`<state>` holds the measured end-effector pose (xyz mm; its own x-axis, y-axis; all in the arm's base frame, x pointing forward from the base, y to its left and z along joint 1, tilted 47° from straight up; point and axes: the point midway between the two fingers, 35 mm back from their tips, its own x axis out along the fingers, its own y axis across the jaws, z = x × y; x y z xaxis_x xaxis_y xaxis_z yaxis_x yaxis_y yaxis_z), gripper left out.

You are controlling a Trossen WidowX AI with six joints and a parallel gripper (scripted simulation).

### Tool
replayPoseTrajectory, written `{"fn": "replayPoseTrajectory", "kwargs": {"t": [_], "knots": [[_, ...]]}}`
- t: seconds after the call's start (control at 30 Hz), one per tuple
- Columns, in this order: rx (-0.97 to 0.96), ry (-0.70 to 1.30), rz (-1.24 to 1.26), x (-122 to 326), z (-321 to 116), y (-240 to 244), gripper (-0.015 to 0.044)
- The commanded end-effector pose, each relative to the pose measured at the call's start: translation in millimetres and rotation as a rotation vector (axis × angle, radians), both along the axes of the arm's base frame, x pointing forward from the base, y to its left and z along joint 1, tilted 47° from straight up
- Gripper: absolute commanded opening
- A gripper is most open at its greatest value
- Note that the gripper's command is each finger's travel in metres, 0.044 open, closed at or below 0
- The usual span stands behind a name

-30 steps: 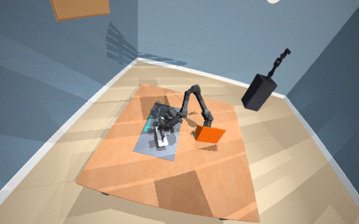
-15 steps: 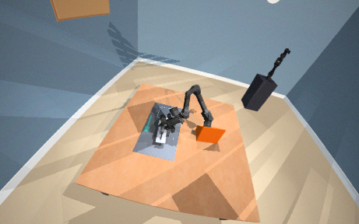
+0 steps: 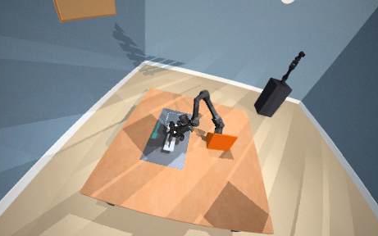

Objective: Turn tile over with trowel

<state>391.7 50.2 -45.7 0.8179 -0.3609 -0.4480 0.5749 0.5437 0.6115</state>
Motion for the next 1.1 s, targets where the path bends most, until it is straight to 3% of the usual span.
{"fn": "replayPoseTrajectory", "kwargs": {"t": [0.0, 0.53, 1.07], "knots": [[0.005, -0.001, 0.013, 0.5, -4.4, -0.3, 0.0000], [0.003, -0.002, 0.013, 0.4, -21.4, -16.5, 0.0000], [0.003, 0.000, 0.013, 2.4, -4.1, -32.7, 0.0000]]}}
